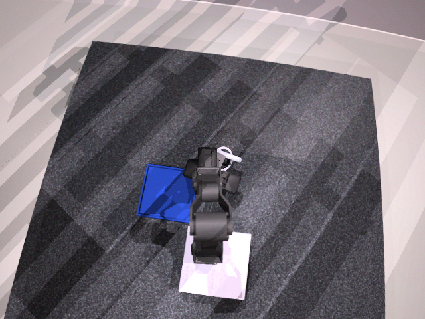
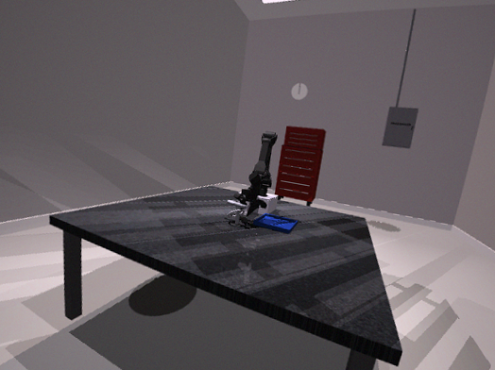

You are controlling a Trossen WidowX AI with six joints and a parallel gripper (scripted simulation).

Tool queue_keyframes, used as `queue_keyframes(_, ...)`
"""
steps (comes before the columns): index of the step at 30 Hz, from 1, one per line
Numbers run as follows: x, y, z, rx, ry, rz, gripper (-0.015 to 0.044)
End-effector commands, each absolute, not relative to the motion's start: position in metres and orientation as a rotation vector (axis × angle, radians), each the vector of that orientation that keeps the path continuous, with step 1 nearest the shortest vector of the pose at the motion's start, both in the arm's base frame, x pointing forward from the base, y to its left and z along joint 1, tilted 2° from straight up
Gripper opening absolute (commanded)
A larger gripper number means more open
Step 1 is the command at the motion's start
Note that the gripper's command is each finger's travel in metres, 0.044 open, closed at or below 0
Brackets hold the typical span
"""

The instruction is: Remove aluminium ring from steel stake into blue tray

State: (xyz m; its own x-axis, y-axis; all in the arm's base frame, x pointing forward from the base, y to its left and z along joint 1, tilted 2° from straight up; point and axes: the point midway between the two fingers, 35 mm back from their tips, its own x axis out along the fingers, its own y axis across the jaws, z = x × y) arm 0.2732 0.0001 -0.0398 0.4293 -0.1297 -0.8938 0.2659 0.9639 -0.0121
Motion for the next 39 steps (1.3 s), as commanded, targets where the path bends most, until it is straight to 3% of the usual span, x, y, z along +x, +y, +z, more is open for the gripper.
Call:
queue_keyframes(1, 0.278, 0.002, -0.037, 0.138, 1.122, -0.254, 0.0)
queue_keyframes(39, 0.286, 0.021, -0.01, 0.056, 1.377, -0.336, 0.0)
